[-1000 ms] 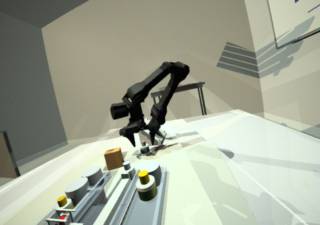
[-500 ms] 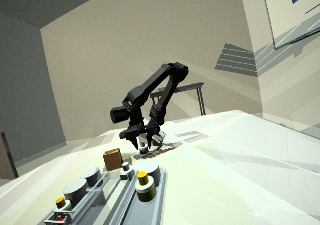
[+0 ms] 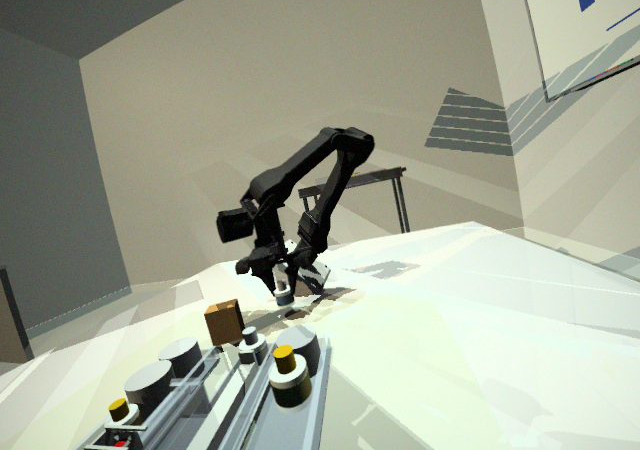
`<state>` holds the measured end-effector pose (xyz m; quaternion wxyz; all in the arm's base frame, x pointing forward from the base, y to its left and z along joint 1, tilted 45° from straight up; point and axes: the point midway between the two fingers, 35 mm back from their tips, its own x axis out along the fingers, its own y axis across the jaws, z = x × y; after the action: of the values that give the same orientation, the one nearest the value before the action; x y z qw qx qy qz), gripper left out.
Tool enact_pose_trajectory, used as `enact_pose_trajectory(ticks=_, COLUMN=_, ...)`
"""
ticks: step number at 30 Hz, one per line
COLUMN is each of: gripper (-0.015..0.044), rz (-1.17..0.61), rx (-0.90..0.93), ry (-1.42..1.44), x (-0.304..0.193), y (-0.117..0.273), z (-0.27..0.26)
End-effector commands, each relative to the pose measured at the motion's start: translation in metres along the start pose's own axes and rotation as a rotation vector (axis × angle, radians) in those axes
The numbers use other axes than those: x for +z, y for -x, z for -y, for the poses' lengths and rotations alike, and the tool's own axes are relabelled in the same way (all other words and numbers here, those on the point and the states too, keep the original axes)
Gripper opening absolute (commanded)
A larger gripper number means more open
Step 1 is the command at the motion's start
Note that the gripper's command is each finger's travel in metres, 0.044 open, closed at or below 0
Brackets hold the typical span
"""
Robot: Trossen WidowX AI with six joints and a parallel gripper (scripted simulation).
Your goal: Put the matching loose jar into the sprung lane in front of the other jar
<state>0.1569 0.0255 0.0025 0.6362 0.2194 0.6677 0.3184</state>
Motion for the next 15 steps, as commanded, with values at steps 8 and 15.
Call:
enact_pose_trajectory(ticks=8, gripper=0.0000, rz=0.003, rx=-0.012, ry=0.004, x=-0.002, y=0.058, z=0.004)
enact_pose_trajectory(ticks=15, gripper=0.0000, rz=0.001, rx=-0.004, ry=0.005, x=-0.010, y=0.089, z=0.000)
